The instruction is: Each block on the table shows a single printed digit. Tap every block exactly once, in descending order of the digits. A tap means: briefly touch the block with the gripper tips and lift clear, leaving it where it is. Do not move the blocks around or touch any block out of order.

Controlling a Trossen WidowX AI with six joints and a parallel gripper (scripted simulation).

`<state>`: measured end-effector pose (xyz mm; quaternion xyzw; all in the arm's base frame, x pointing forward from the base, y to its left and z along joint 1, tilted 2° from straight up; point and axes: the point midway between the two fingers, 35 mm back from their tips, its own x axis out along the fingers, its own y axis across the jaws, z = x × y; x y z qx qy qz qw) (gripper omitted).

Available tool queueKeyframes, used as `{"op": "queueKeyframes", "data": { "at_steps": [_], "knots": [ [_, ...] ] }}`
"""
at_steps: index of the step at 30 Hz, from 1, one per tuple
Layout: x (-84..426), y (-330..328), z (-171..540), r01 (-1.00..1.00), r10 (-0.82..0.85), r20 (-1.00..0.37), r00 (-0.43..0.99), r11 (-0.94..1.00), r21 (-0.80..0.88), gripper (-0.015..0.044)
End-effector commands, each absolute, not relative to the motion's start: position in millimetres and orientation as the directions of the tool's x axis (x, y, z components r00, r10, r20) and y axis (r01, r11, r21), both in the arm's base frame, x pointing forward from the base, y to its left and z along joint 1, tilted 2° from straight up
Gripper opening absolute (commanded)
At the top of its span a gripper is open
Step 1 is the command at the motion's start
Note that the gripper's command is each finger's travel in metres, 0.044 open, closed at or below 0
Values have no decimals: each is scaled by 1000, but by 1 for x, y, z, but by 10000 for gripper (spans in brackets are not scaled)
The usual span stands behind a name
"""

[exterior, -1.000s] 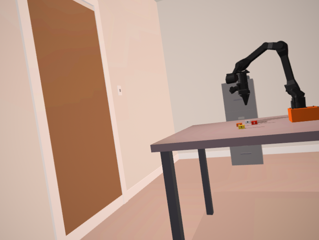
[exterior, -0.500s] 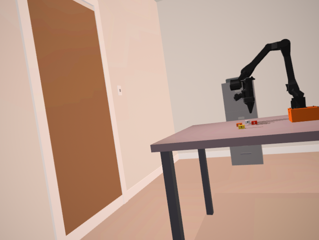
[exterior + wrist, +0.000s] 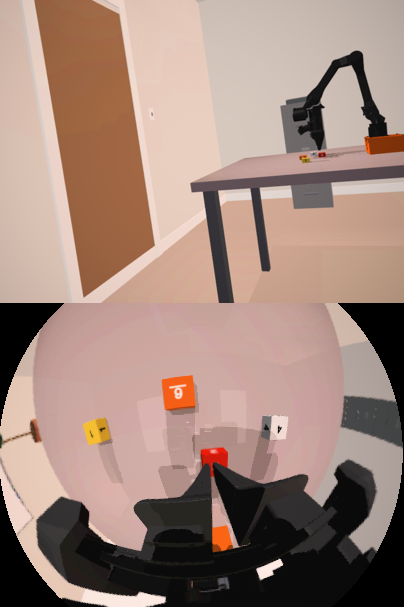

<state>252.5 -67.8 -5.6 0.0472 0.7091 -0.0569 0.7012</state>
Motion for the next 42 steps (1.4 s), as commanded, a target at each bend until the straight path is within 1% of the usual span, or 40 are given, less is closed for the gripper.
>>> {"op": "queueKeyframes", "data": {
  "at_steps": [1,14,18,24,30,35,38,42],
  "knots": [
    [251,-67,-14,153,-11,-1000,-17,988,-13,20],
    [250,-67,-25,153,-11,-1000,-17,988,-13,20],
    [251,-67,3,152,-11,-1000,-17,988,-13,20],
    [251,-67,7,153,-11,-1000,-17,988,-13,20],
    [253,-66,83,153,-11,-1000,-16,988,-13,20],
    [252,-66,86,153,-11,-1000,-16,988,-13,20],
    [270,-50,88,153,-9,-1000,-14,988,-11,20],
    [311,5,89,153,-4,-1000,-10,988,-6,20]
  ]
}}
